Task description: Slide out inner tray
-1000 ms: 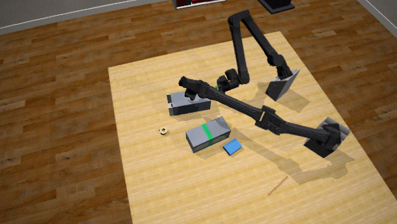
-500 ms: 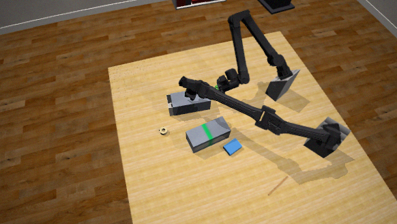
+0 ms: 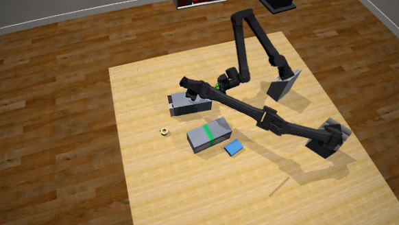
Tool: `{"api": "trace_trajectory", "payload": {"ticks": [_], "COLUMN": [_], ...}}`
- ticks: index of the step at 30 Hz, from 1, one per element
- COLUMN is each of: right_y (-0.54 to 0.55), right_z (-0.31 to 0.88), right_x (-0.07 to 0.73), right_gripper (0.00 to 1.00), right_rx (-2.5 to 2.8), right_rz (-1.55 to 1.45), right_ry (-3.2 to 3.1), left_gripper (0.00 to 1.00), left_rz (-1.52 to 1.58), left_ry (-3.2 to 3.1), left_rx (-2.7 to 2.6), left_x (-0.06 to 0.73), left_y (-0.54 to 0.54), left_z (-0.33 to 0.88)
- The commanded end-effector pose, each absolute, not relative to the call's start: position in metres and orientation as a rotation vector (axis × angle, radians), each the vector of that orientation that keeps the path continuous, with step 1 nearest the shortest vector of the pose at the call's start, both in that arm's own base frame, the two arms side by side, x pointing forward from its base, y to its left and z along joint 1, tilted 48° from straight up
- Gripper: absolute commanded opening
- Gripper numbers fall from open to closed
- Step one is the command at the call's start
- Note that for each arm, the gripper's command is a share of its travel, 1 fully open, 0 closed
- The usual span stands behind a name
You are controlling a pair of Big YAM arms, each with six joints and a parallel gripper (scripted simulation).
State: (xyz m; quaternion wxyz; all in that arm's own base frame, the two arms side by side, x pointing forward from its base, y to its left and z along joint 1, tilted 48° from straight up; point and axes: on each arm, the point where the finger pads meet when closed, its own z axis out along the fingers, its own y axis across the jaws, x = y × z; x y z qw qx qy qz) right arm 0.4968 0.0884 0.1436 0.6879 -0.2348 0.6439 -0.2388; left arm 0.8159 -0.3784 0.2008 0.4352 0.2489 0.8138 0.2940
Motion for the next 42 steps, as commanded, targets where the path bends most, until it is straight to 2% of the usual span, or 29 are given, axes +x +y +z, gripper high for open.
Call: {"api": "trace_trajectory", "payload": {"ticks": [1,33,34,42], "right_y": [0.081,0.033,0.033,0.024], "right_z": [0.152,0.192,0.194,0.207], "right_x": [0.496,0.493,0.496,0.501], "right_gripper": [0.0,0.0,0.0,0.0], "right_rx": [-0.512,-0.504,-0.509,-0.497], "right_rz": [-0.534,-0.54,-0.535,-0.546], "right_ry": [1.441,1.439,1.437,1.433], "left_gripper": [0.0,0.0,0.0,0.0], "left_rz": [0.703,0.694,0.696,0.714], "left_ry": [1.984,1.973,1.949,2.004], "left_rx": [0.597,0.597,0.492,0.546], "left_x": [0.814,0.81,0.828,0.815], "left_y": [-0.389,-0.396,-0.356,-0.331], "left_z": [0.233,0.249,0.279,0.259]}}
